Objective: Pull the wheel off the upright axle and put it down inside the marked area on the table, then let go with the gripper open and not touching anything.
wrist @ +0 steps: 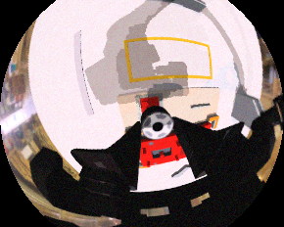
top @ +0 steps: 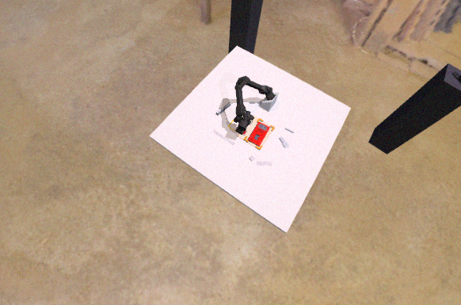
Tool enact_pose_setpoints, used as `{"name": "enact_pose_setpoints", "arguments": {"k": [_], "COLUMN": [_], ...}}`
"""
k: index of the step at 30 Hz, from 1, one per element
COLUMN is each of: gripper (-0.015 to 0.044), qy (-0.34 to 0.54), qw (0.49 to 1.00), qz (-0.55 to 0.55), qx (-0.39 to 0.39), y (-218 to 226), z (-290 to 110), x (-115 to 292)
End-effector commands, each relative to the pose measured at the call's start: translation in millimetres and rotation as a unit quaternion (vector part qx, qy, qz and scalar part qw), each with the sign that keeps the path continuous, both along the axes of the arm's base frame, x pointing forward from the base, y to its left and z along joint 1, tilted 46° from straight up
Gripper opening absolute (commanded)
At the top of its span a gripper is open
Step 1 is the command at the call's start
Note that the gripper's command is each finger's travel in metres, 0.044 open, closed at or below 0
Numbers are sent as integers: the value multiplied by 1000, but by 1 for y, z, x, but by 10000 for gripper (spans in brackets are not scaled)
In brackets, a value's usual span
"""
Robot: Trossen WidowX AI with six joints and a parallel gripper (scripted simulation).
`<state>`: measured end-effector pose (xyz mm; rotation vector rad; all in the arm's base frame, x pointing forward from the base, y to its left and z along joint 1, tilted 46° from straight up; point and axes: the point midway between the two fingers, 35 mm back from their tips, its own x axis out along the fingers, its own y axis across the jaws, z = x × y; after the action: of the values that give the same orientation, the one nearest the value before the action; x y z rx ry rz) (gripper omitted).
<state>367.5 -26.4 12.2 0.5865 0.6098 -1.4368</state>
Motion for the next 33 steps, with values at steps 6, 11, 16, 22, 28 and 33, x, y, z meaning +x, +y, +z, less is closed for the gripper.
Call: {"name": "enact_pose_setpoints", "arguments": {"k": [6,11,16,22,28,33], "gripper": [0,0,0,0,0,0], "qy": [-2,-2,-2,-2,-2,3], "qw": [1000,1000,1000,1000,1000,1000], "qz": [0,0,0,0,1,3], "qx": [1,1,1,1,1,-2], "y": [3,4,5,7,25,28], "z": [3,4,5,7,24,26], "x": [0,0,0,0,-3,-6]}}
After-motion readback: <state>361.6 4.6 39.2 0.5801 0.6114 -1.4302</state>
